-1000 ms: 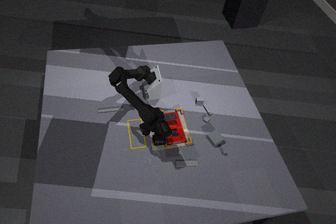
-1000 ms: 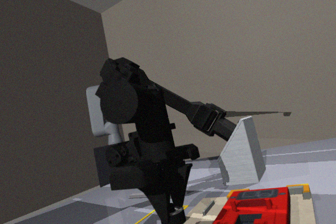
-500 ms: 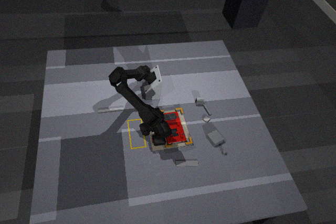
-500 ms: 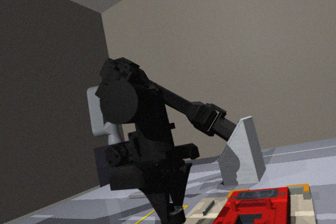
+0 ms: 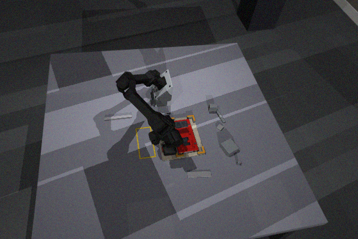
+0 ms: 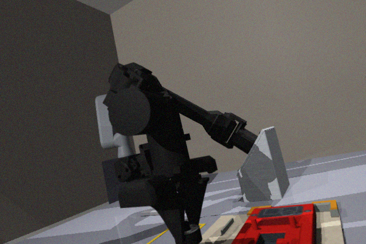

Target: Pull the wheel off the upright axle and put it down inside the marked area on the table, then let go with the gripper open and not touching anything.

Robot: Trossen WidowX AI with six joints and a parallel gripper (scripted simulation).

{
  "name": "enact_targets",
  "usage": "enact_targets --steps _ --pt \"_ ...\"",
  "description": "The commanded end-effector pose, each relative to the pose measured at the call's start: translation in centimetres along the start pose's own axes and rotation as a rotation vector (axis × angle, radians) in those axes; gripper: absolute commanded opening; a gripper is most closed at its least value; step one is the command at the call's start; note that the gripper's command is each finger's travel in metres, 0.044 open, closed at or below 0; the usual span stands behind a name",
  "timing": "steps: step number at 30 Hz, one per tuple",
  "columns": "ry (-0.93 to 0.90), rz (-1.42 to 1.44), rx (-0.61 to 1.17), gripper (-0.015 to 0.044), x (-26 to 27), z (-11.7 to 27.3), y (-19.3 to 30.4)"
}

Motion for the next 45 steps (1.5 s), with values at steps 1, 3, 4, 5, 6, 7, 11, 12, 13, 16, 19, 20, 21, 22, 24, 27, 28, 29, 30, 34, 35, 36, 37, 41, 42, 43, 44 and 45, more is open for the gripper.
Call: enact_targets --steps 1,3,4,5,6,7,11,12,13,16,19,20,21,22,24,27,28,29,30,34,35,36,37,41,42,43,44,45 --pt "-0.012 0.014 0.003 0.0 -0.1 1.0 0.2" --pt "-0.012 0.014 0.003 0.0 -0.1 1.1 0.2" --pt "-0.012 0.015 0.003 0.0 -0.1 1.1 0.2" --pt "-0.012 0.015 0.003 0.0 -0.1 1.2 0.2" --pt "-0.012 0.015 0.003 0.0 -0.1 1.2 0.2" --pt "-0.012 0.015 0.003 0.0 -0.1 1.2 0.2" --pt "-0.012 0.015 0.003 0.0 -0.1 1.4 0.2" --pt "-0.012 0.015 0.003 0.0 -0.1 1.4 0.2" --pt "-0.012 0.015 0.003 0.0 -0.1 1.4 0.2" --pt "-0.012 0.016 0.003 0.0 -0.1 1.5 0.2" --pt "-0.012 0.016 0.003 0.0 -0.1 1.6 0.3" --pt "-0.012 0.016 0.003 0.0 -0.1 1.7 0.3" --pt "-0.012 0.016 0.003 0.0 -0.1 1.7 0.3" --pt "-0.012 0.016 0.002 0.0 -0.1 1.7 0.3" --pt "-0.012 0.016 0.002 0.0 -0.1 1.8 0.3" --pt "-0.012 0.016 0.002 0.0 -0.1 1.9 0.3" --pt "-0.012 0.017 0.002 0.0 -0.1 1.9 0.3" --pt "-0.012 0.017 0.002 0.0 -0.1 1.9 0.3" --pt "-0.012 0.017 0.002 0.0 -0.1 2.0 0.3" --pt "-0.012 0.017 0.002 0.0 -0.1 2.1 0.3" --pt "-0.012 0.017 0.002 0.0 -0.1 2.1 0.3" --pt "-0.012 0.017 0.002 0.0 -0.1 2.2 0.3" --pt "-0.012 0.017 0.002 0.0 -0.1 2.2 0.3" --pt "-0.012 0.018 0.002 0.0 -0.1 2.3 0.3" --pt "-0.012 0.018 0.002 0.0 -0.1 2.4 0.3" --pt "-0.012 0.018 0.002 0.0 -0.1 2.4 0.3" --pt "-0.012 0.018 0.002 0.0 -0.1 2.4 0.3" --pt "-0.012 0.018 0.002 0.0 -0.1 2.5 0.3"
Point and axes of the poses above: the point midway between the two fingers, 35 mm back from their tips, its own z axis back along the fingers, its own x axis across the jaws, y = z × x, the point moved 10 cm from there along z, back along the fingers, and after that the axes turned 3 degrees about -z, right-handed, at the moved point
